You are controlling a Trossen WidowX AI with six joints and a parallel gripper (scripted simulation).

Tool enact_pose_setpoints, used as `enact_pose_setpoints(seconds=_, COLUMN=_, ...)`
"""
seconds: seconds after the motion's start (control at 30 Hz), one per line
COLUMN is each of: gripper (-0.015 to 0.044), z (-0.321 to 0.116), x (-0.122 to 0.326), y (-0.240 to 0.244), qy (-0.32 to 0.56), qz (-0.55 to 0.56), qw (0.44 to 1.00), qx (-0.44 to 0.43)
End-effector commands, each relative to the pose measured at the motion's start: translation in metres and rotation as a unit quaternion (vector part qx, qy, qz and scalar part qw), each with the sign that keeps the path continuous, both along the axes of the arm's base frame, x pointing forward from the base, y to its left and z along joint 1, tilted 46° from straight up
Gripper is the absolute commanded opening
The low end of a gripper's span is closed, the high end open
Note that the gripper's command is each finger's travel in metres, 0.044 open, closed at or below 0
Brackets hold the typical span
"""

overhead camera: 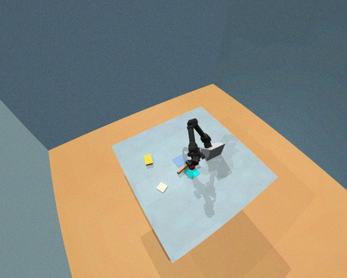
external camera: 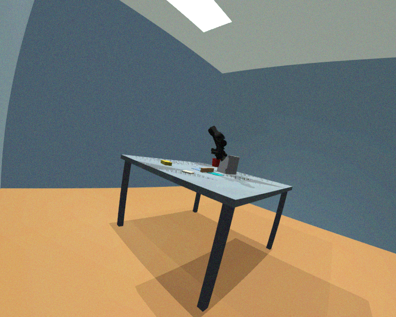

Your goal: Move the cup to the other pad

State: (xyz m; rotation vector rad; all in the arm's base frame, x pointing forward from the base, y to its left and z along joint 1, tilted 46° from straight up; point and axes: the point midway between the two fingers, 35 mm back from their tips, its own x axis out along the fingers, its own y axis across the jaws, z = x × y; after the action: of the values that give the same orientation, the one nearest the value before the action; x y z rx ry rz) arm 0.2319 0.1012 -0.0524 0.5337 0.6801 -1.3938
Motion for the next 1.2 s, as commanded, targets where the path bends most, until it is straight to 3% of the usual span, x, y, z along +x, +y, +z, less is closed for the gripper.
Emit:
enact_pose_setpoints(seconds=0.0, gripper=0.0000, z=-0.007, x=-0.003, y=0.007, qy=-0.001, qz=-0.002, qw=1.000, qx=0.003)
enact_pose_setpoints(seconds=1.17, gripper=0.0000, z=-0.049, x=-0.004, y=-0.020, qy=-0.002, qz=-0.002, qw=1.000, qx=0.002)
